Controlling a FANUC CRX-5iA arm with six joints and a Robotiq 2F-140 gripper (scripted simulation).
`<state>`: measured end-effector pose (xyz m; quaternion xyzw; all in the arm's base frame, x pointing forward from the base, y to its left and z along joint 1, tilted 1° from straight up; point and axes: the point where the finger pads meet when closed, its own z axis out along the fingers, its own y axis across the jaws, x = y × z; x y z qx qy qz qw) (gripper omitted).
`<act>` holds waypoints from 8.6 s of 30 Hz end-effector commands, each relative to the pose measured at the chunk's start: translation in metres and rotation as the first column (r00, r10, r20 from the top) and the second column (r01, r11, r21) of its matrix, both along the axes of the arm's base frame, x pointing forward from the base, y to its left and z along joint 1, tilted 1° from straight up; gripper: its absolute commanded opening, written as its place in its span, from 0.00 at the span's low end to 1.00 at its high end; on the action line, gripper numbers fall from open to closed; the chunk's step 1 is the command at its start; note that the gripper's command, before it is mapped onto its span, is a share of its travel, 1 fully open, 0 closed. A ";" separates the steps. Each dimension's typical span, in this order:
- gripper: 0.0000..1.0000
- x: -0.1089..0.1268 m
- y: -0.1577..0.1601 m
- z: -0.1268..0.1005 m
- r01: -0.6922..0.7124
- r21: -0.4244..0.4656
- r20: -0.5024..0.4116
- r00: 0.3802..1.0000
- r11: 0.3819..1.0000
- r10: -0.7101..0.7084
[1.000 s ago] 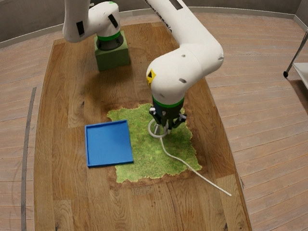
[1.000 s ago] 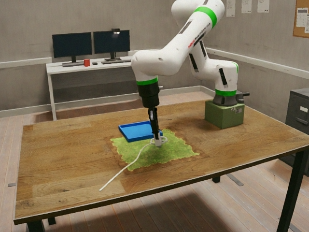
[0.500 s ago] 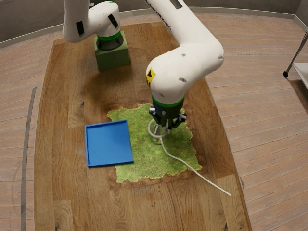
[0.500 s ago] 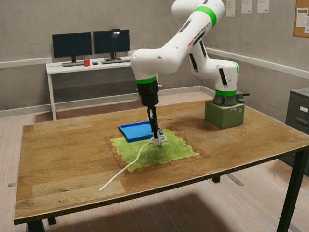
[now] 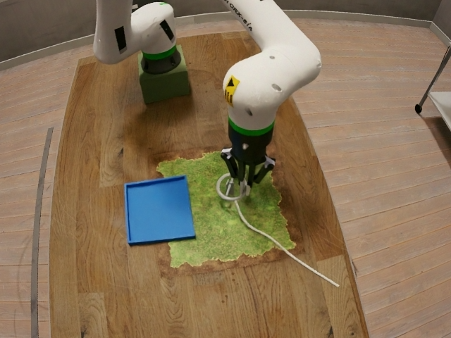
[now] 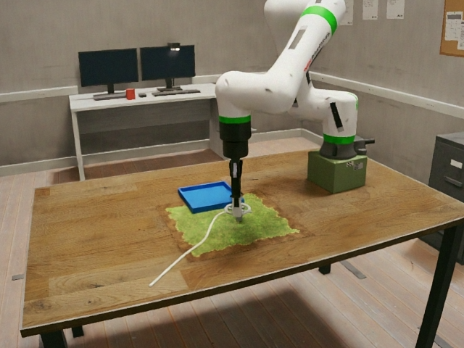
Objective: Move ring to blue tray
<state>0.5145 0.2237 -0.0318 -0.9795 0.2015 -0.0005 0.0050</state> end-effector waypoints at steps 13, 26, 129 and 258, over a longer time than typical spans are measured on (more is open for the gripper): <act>0.10 0.000 0.000 0.013 0.003 -0.009 0.020 1.000 1.000 -0.003; 0.10 0.000 0.000 0.018 0.003 -0.008 0.017 1.000 1.000 -0.003; 0.10 0.029 -0.214 0.006 0.003 -0.007 0.016 1.000 1.000 -0.003; 0.24 0.030 -0.215 -0.021 0.003 -0.007 0.016 1.000 1.000 -0.003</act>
